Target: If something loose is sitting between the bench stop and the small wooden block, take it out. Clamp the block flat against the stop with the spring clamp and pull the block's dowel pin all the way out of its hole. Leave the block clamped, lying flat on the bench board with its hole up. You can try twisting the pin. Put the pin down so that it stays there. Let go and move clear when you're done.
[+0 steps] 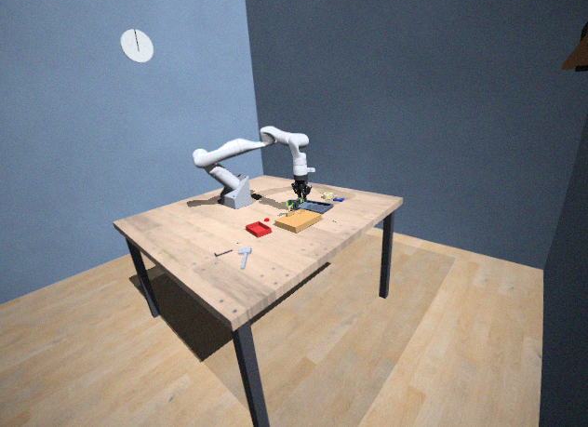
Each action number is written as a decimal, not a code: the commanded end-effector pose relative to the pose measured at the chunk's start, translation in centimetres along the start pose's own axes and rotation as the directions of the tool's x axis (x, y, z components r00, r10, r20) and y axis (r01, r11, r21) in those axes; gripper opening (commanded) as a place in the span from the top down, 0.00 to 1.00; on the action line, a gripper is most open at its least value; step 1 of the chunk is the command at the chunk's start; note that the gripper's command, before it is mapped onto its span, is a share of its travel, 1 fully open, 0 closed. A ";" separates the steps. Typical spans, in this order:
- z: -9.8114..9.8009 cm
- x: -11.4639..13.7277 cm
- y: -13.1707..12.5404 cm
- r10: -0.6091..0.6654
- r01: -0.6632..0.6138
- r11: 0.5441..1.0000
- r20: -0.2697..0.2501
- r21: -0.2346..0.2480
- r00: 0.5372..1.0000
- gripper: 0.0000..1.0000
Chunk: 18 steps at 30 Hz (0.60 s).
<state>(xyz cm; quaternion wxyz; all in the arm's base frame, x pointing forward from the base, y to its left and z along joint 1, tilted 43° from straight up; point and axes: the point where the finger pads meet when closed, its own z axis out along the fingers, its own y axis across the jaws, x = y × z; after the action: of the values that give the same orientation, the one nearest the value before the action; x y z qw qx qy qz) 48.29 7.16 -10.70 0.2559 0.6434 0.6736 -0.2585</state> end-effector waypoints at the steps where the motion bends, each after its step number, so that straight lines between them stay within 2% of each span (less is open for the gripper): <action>1: 0.2 0.0 0.1 0.000 0.000 1.000 -0.001 -0.002 1.000 0.68; 18: 2.0 0.1 0.1 0.000 0.000 1.000 -0.001 -0.002 1.000 0.68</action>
<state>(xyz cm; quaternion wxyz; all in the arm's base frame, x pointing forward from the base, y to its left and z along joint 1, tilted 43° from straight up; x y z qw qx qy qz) 48.32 5.87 -12.14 0.2559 0.6434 0.6736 -0.2585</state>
